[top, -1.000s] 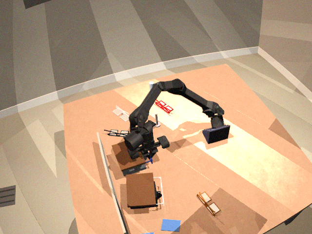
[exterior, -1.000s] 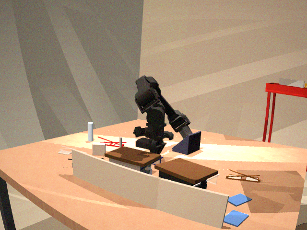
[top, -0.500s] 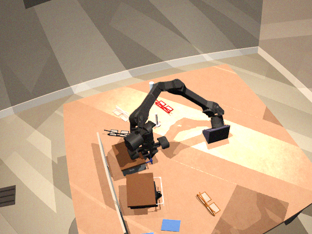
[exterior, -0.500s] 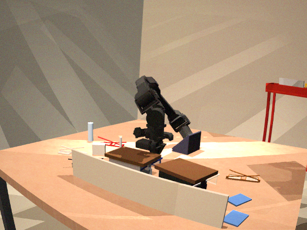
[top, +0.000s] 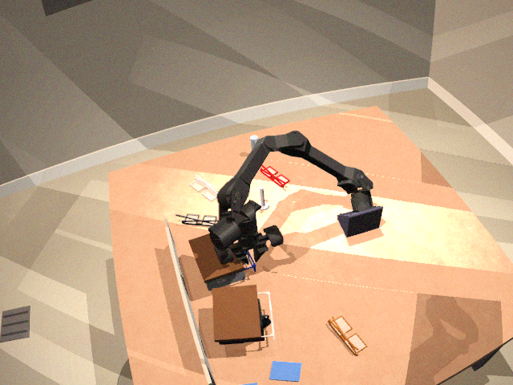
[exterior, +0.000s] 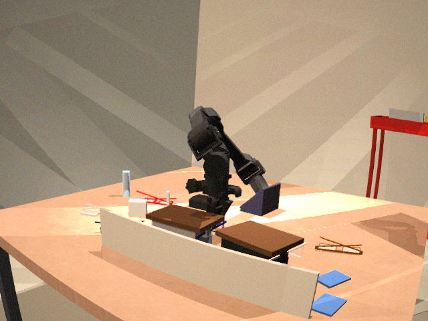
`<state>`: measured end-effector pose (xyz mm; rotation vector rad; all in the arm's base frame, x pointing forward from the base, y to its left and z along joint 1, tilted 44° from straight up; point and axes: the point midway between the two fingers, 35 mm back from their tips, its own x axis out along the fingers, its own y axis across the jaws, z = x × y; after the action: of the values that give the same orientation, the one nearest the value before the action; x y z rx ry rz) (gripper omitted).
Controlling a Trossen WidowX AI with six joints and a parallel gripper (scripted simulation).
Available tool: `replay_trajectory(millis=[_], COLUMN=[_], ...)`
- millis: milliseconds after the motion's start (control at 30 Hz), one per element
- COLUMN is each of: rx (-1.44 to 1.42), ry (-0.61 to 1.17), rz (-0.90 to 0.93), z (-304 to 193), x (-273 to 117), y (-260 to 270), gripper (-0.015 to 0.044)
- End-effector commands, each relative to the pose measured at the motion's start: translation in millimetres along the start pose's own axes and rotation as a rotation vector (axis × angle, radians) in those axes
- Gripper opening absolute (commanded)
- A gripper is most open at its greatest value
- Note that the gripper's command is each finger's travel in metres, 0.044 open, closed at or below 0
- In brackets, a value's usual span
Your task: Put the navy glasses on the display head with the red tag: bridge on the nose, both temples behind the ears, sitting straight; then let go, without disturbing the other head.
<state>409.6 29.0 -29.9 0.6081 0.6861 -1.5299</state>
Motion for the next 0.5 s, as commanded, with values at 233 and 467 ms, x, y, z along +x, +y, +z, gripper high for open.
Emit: replay_trajectory(millis=[233, 467], rx=[-0.002, -0.003], ry=[-0.001, -0.001], rz=[-0.002, -0.002], z=[0.6, 0.4], x=[-32.2, -36.3], y=[-0.3, -7.1], gripper=[0.0107, 0.0107])
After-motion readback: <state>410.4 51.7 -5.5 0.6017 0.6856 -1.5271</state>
